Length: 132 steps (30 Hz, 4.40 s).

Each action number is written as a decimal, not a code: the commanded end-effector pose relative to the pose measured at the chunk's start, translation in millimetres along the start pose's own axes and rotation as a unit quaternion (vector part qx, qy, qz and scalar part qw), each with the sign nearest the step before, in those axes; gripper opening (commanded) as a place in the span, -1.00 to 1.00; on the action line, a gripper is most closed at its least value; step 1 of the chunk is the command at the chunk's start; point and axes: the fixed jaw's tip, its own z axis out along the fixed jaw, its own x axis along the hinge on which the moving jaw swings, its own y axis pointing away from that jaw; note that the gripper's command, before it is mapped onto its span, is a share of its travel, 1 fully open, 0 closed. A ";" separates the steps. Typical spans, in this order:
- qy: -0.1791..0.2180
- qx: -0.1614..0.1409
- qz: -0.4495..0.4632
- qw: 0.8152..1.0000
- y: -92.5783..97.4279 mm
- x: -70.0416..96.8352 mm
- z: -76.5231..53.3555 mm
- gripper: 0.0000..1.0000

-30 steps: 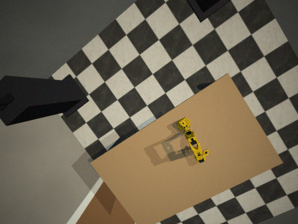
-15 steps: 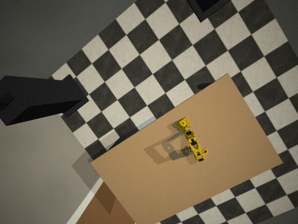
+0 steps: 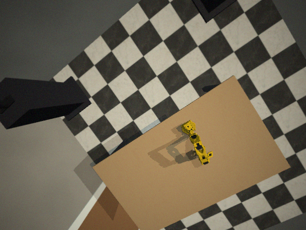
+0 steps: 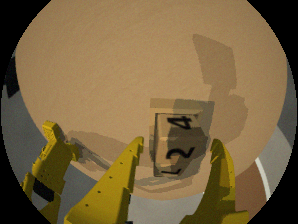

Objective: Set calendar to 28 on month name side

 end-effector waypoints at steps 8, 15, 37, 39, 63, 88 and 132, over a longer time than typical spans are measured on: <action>-0.005 0.012 -0.008 1.000 -2.8 -2.4 -0.4 -0.30; -0.005 0.012 -0.008 1.000 -3.3 -2.4 -0.4 -0.32; -0.005 0.012 -0.008 1.000 -10.7 -2.4 -0.5 -0.57; -0.005 0.012 -0.008 1.000 -11.5 -2.4 -0.4 -0.60; -0.005 0.012 -0.008 1.000 -13.8 -2.3 -0.4 -0.75; -0.005 0.012 -0.008 1.000 -14.6 -2.8 -19.1 -1.00; -0.005 0.012 -0.019 1.000 -9.6 -5.7 -50.3 -1.00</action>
